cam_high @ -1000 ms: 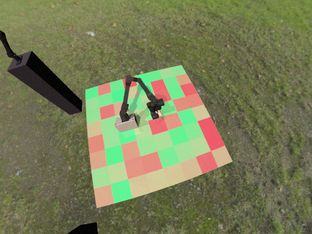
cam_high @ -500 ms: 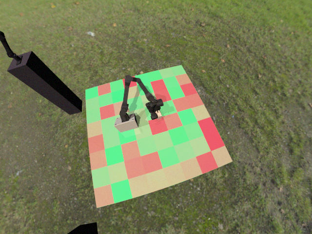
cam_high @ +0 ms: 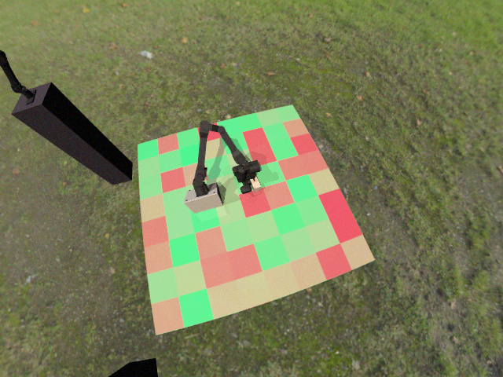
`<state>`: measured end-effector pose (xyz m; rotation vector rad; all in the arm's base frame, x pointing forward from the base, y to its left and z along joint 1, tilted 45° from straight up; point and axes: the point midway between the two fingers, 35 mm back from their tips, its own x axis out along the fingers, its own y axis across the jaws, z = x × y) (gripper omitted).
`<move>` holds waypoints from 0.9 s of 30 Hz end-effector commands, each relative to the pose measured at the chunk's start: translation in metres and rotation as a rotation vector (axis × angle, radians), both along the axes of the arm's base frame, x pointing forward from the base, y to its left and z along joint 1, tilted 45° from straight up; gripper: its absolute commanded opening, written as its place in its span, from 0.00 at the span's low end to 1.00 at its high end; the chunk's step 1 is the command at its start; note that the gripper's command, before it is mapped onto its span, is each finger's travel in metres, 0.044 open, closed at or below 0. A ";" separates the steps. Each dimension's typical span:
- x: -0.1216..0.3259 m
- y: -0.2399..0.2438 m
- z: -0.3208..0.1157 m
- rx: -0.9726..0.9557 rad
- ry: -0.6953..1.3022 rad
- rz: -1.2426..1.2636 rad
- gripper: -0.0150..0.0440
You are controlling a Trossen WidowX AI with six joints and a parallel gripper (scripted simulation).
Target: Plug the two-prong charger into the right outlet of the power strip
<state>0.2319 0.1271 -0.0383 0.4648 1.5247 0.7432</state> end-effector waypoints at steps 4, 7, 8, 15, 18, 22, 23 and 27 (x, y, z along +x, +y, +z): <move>-0.008 -0.001 -0.001 0.000 0.001 0.000 1.00; -0.012 -0.001 -0.001 0.000 0.001 0.000 1.00; -0.013 -0.002 -0.001 0.000 0.002 0.000 1.00; -0.021 -0.003 -0.002 0.000 0.002 0.000 1.00; -0.025 -0.003 -0.002 0.000 0.002 0.000 1.00; -0.029 -0.004 -0.003 0.000 0.002 0.000 1.00; -0.031 -0.004 -0.003 0.000 0.002 0.000 1.00; -0.026 -0.007 0.001 0.006 -0.022 -0.034 1.00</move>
